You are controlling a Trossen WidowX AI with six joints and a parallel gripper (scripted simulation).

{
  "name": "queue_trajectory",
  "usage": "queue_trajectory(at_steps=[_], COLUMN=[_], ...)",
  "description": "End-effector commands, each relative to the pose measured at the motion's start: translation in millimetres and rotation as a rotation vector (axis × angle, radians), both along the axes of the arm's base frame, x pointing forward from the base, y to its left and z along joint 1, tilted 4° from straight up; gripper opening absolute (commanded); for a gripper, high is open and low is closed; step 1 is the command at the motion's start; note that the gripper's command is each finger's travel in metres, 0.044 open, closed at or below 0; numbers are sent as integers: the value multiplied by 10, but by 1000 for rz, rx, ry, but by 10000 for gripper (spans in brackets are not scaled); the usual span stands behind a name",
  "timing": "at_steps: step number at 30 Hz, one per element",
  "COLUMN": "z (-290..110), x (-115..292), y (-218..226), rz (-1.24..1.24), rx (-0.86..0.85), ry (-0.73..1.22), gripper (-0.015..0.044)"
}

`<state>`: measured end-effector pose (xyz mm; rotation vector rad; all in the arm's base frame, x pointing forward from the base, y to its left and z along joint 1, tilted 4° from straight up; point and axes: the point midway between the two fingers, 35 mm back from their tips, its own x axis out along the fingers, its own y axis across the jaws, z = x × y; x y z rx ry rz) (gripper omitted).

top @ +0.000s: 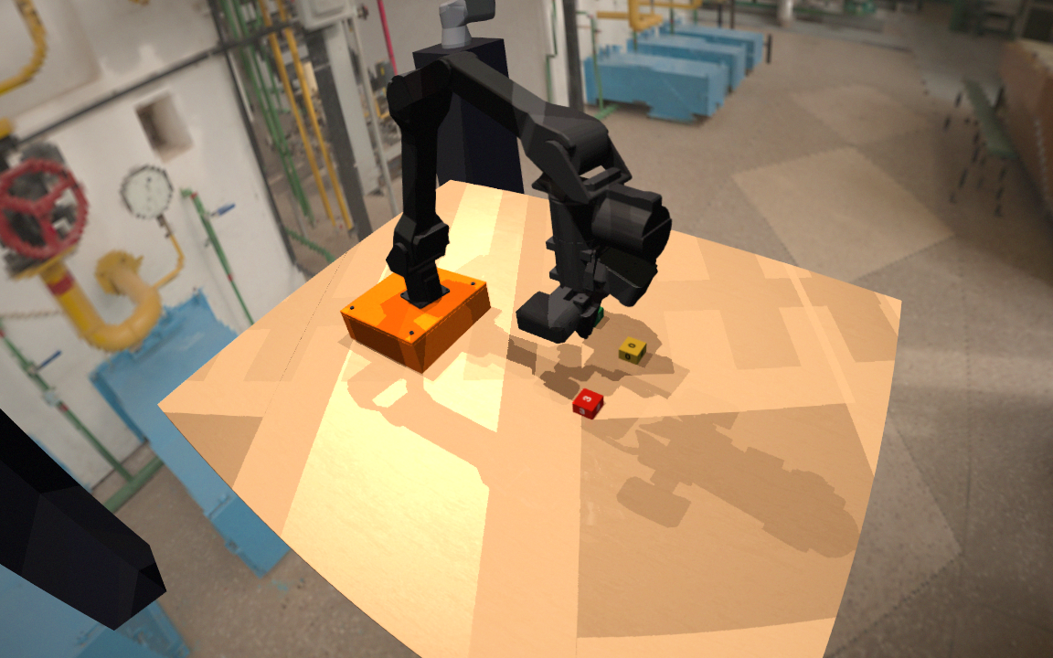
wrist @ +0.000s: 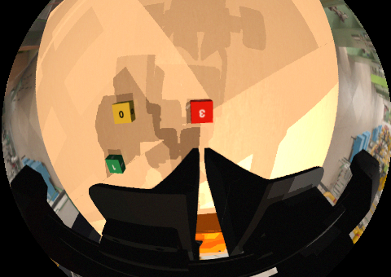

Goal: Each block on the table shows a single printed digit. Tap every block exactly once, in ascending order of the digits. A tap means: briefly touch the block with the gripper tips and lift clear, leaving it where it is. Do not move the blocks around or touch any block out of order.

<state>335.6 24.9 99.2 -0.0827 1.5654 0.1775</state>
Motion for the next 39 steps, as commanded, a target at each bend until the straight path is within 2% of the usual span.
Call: queue_trajectory(at_steps=[1,4,9,39], z=[-17,-123,-800,-1126], x=[31,43,22,13], y=[-99,-92,-52,-32], rz=[20,20,20,20], rx=[-1,-1,-1,0], ry=[7,6,7,7], gripper=[20,20,20,20])
